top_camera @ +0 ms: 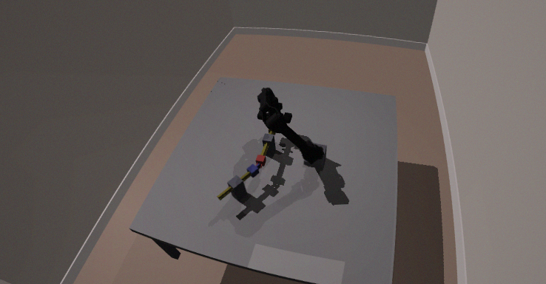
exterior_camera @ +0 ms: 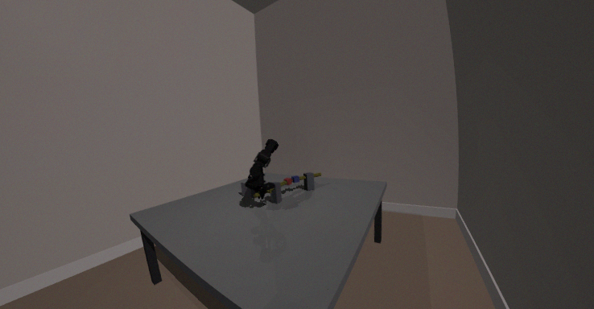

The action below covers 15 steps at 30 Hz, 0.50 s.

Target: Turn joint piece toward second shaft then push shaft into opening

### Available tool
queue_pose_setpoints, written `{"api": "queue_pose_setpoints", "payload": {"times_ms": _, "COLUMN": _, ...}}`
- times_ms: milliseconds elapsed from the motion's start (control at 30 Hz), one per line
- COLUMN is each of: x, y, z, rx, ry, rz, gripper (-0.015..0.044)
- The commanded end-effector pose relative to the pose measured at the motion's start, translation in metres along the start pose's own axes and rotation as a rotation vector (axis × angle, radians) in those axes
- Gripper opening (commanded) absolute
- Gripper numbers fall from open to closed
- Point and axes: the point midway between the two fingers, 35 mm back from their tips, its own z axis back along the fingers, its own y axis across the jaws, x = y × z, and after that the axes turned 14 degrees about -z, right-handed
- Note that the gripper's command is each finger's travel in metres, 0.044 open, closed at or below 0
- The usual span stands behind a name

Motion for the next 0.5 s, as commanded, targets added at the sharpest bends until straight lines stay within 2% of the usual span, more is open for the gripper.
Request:
{"api": "queue_pose_setpoints", "payload": {"times_ms": 0, "x": -0.009, "y": -0.002, "z": -0.001, "rx": -0.002, "ry": 0.004, "rz": -0.001, "gripper": 0.0000}}
{"api": "queue_pose_setpoints", "payload": {"times_ms": 467, "x": -0.030, "y": -0.007, "z": -0.002, "rx": -0.002, "ry": 0.006, "rz": -0.001, "gripper": 0.0000}}
